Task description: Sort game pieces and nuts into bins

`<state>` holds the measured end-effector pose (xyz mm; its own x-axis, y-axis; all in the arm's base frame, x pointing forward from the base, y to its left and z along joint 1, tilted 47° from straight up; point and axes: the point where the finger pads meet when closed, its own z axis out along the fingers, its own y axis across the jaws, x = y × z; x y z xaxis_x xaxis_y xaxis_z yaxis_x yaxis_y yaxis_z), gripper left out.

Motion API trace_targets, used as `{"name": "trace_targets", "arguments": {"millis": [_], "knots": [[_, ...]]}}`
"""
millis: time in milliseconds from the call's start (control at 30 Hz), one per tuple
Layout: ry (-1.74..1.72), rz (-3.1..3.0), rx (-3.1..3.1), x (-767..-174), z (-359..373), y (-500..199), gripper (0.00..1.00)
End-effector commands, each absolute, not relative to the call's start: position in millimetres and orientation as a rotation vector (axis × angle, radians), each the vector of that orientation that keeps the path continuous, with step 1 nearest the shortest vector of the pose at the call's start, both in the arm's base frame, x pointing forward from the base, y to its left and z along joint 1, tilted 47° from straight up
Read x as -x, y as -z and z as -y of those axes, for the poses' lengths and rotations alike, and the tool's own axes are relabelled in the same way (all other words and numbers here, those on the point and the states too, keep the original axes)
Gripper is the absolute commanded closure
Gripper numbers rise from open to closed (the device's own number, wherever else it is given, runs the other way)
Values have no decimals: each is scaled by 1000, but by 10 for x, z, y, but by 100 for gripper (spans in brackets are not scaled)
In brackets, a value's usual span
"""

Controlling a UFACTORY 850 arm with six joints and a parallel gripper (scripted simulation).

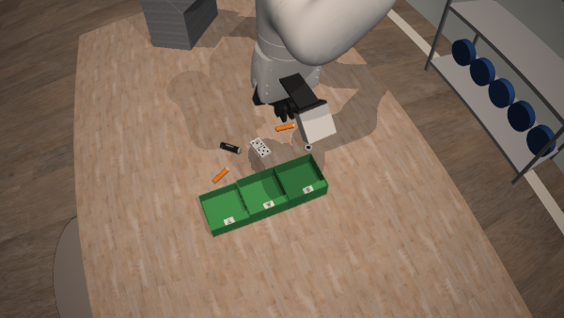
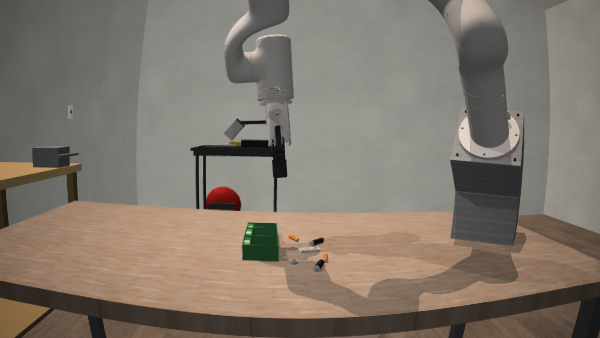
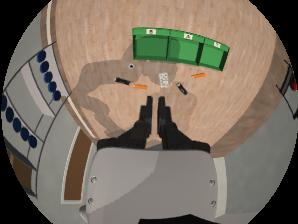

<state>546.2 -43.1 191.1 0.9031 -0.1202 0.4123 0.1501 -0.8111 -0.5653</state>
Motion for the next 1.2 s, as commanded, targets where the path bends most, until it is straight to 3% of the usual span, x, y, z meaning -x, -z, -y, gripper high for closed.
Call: {"name": "trace_targets", "arguments": {"millis": [0,433,933,1167], "knots": [[621,-9,2436,-5253,453,-1810,93],[671,-64,2432,-4812,476,-1600,93],[671,-64,2432,-4812,476,-1600,93],[654,-113,2425,-5279,648,-1295,93]]}}
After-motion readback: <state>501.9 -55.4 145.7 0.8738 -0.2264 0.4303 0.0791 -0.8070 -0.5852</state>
